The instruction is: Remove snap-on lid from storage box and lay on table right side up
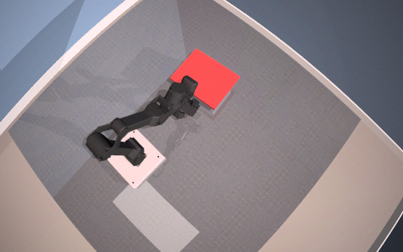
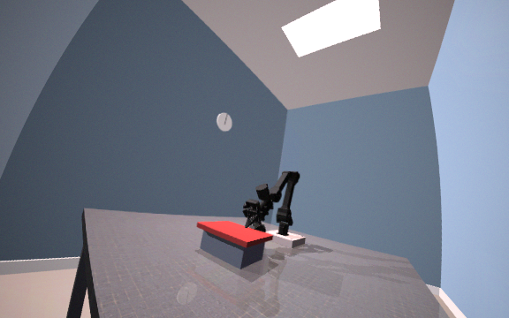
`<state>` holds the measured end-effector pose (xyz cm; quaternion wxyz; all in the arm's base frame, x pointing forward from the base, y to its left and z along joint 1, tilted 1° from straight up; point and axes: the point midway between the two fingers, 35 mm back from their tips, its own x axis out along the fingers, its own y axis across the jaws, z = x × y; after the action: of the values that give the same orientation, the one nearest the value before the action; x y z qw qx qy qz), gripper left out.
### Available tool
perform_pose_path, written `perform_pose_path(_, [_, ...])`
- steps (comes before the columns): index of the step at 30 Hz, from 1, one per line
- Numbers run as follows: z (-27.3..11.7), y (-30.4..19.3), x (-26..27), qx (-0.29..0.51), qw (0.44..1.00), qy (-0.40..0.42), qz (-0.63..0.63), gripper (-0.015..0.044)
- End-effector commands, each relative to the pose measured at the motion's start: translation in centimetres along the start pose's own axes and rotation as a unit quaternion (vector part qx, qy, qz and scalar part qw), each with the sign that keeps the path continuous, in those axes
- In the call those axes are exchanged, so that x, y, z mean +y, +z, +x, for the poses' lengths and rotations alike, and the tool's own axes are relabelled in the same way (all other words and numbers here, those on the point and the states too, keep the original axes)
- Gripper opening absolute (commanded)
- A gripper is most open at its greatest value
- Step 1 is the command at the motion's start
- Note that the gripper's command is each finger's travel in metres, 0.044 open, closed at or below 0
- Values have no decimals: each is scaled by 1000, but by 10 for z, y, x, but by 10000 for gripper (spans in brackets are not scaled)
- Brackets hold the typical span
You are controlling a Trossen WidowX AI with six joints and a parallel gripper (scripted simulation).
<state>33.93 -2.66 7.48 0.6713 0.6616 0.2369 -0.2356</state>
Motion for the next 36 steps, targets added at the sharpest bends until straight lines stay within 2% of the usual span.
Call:
perform_pose_path(1, [-1, 0, 1, 0, 1000, 0, 0, 0])
perform_pose_path(36, [-7, 0, 6, 0, 1000, 0, 0, 0])
